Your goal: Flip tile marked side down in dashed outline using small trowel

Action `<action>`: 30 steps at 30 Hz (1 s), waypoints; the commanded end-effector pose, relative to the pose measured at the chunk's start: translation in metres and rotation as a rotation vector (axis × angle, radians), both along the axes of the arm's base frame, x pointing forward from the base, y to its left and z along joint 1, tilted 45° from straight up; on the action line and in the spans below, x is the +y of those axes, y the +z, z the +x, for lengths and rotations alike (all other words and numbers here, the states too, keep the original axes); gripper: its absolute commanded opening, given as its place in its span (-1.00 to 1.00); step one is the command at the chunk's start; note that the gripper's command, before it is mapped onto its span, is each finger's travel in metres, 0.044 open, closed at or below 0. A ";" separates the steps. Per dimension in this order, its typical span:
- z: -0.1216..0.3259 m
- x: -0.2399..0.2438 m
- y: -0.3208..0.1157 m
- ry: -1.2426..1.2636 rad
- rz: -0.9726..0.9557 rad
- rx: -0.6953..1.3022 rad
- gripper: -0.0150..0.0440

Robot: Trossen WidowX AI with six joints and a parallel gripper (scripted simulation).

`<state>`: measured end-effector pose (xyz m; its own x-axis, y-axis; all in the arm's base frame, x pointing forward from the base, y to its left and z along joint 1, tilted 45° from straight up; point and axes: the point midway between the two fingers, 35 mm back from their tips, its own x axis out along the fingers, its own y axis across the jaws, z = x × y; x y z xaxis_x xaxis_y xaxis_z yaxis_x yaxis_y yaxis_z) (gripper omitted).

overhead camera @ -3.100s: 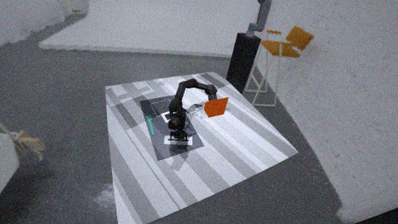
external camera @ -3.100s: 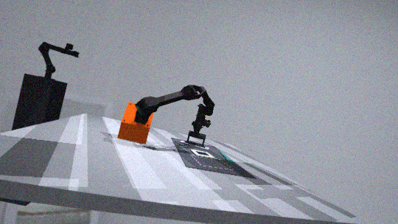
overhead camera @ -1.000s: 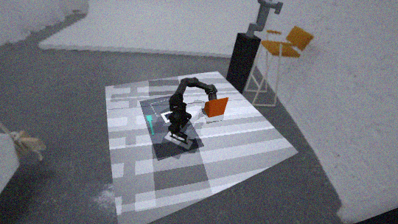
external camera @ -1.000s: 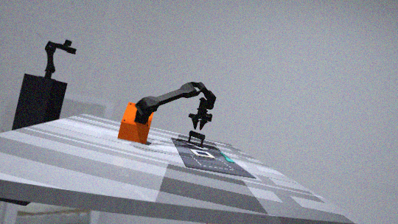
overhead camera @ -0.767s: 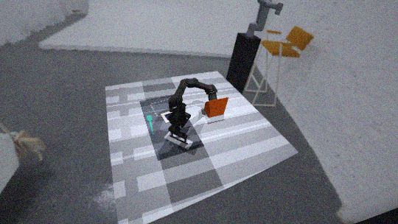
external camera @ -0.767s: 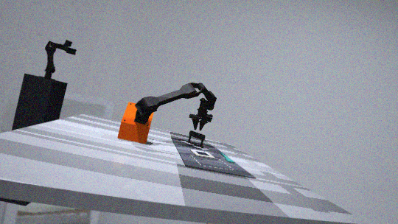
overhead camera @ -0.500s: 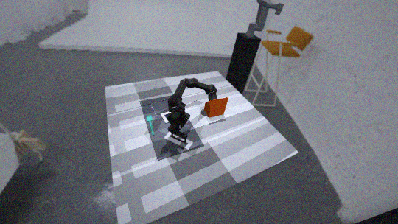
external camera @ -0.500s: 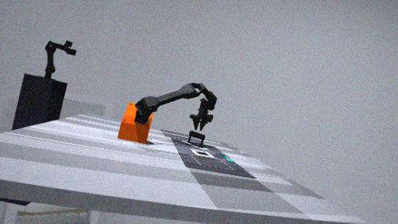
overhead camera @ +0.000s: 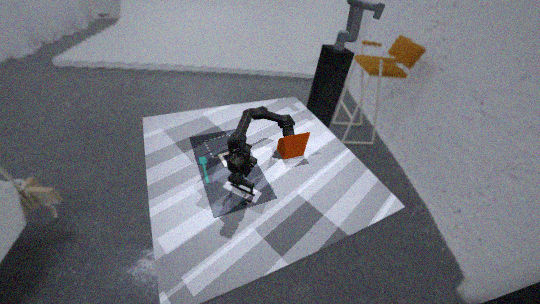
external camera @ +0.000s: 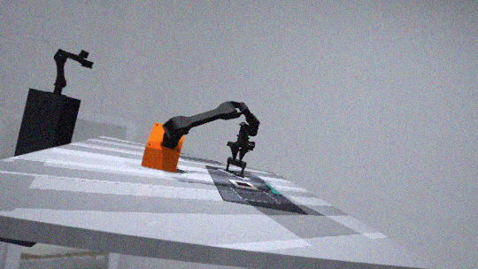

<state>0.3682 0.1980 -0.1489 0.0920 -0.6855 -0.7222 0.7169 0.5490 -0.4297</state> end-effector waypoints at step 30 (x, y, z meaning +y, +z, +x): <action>0.001 -0.014 -0.013 0.005 -0.005 0.003 -0.05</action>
<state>0.3690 0.1844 -0.1618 0.0908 -0.6875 -0.7205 0.7161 0.5479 -0.4325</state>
